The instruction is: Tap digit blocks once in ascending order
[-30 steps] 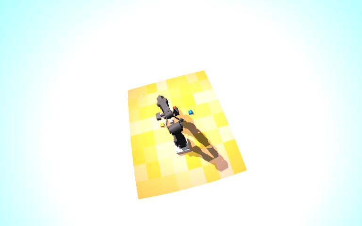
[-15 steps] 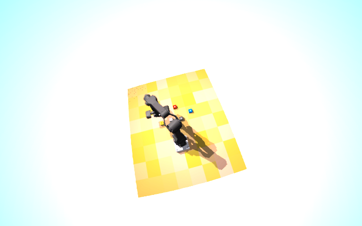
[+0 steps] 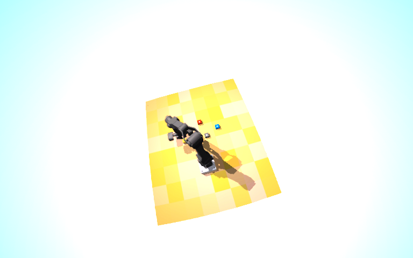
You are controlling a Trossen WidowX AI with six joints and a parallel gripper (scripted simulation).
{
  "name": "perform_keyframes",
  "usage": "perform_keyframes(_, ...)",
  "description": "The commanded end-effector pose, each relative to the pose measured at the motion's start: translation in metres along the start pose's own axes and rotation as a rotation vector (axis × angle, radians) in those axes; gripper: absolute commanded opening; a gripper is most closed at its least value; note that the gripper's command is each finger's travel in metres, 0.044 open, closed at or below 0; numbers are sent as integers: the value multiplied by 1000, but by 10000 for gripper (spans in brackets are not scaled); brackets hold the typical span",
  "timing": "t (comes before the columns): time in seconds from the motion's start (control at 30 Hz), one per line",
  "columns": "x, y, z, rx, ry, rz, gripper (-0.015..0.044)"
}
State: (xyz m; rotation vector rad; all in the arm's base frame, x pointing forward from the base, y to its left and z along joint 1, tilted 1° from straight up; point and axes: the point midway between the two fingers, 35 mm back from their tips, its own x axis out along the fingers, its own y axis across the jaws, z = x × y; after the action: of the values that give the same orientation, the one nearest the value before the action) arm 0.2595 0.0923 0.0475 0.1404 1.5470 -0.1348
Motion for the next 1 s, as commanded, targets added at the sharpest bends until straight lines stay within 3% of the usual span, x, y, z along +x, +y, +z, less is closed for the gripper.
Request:
perform_keyframes(0.0, 3, 1, 2, 4, -13, 6, 20)
perform_keyframes(0.8, 31, 1, 3, 4, -13, 6, 20)
perform_keyframes(0.97, 1, 1, 2, 4, -13, 6, 20)
